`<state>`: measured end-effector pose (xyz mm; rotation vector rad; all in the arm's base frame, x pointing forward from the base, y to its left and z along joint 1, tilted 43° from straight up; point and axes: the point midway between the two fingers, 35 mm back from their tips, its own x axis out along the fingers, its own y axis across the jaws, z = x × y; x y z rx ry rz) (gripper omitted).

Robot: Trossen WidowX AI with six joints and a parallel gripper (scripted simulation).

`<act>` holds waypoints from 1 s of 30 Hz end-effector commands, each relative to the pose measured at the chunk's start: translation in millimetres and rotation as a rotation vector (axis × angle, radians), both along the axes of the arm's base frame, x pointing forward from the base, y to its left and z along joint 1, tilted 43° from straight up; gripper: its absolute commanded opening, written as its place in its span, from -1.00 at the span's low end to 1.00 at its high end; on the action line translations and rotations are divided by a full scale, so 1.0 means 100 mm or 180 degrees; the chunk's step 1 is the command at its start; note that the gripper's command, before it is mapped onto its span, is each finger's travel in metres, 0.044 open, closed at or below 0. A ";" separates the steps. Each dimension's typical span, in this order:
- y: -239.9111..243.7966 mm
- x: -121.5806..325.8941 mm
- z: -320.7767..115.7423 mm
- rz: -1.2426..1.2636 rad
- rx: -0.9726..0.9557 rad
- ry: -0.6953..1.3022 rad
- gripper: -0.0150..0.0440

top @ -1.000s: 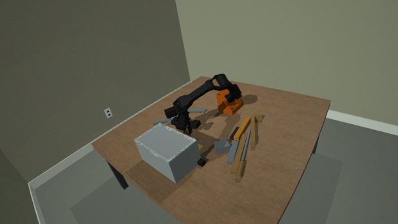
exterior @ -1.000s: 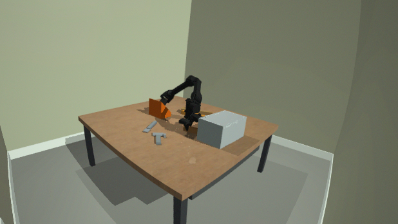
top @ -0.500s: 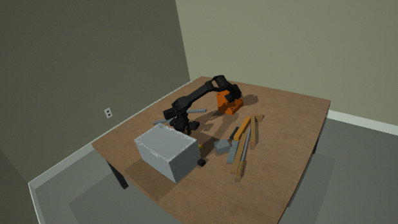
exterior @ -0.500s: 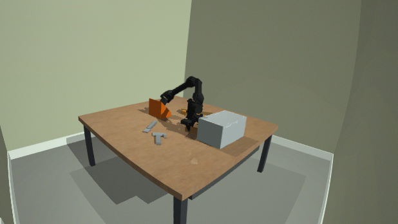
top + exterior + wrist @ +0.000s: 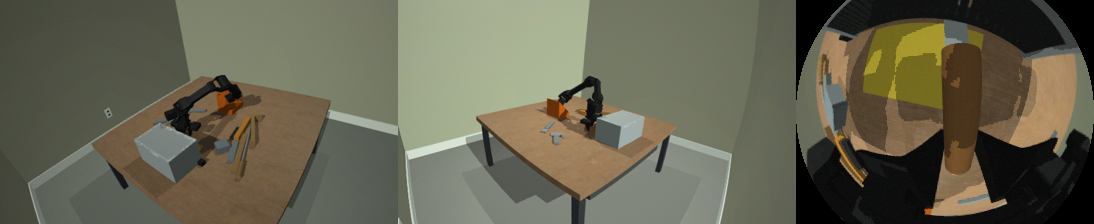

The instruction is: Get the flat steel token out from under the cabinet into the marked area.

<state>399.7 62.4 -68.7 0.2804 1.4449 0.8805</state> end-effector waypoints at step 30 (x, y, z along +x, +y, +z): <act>0.05 -0.22 0.06 0.0005 0.0023 0.0002 -0.49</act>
